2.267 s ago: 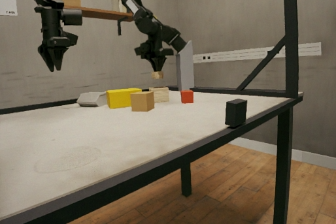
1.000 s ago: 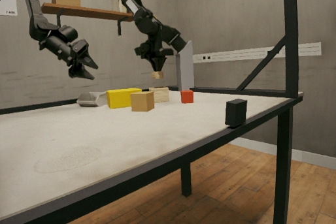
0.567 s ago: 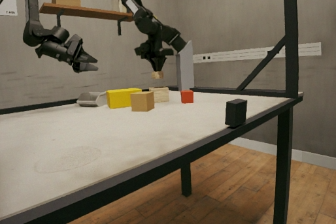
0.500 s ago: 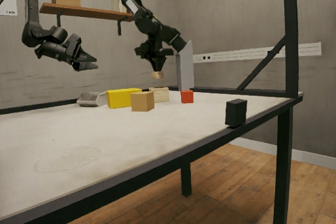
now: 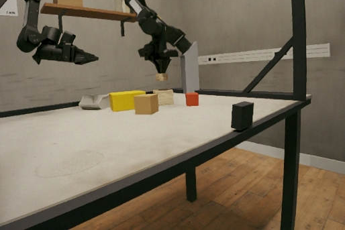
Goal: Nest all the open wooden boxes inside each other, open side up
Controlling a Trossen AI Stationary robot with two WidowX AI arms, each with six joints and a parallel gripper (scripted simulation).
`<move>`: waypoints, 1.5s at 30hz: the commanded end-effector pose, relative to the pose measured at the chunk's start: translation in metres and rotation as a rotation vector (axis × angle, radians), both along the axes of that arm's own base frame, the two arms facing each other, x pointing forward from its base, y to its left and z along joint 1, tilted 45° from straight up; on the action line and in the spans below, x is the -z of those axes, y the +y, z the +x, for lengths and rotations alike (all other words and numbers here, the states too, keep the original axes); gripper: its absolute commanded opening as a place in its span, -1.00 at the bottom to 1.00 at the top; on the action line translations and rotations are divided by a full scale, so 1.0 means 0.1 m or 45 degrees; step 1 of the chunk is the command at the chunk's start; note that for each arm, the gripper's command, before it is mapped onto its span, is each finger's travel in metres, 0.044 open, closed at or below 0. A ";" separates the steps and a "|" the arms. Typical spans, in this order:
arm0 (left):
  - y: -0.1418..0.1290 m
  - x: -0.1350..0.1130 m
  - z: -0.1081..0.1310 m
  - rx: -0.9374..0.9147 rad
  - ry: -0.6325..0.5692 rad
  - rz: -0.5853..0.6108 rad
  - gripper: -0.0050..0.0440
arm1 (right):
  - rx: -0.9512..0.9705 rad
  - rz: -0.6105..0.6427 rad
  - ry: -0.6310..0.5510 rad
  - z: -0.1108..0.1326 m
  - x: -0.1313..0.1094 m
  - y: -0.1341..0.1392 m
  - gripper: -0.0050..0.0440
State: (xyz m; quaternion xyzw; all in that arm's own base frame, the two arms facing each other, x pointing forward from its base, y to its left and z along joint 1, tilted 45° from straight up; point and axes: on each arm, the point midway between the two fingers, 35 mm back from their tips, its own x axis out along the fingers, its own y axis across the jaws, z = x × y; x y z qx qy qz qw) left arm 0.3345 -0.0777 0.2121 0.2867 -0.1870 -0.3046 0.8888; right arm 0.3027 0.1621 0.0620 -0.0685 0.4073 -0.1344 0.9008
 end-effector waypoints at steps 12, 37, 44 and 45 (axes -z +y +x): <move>0.01 -0.04 -0.02 0.008 -0.035 0.007 0.84 | -0.149 -0.109 0.028 0.03 -0.09 0.06 -0.28; 0.01 -0.04 -0.02 0.008 -0.035 0.007 0.84 | -0.875 -0.768 0.338 0.02 -0.06 0.04 -0.28; 0.01 -0.04 -0.02 0.008 -0.035 0.007 0.84 | -1.033 -0.911 0.406 0.02 -0.06 0.04 -0.28; 0.01 -0.04 -0.02 0.008 -0.035 0.007 0.84 | -1.065 -0.940 0.419 0.02 -0.06 0.04 -0.28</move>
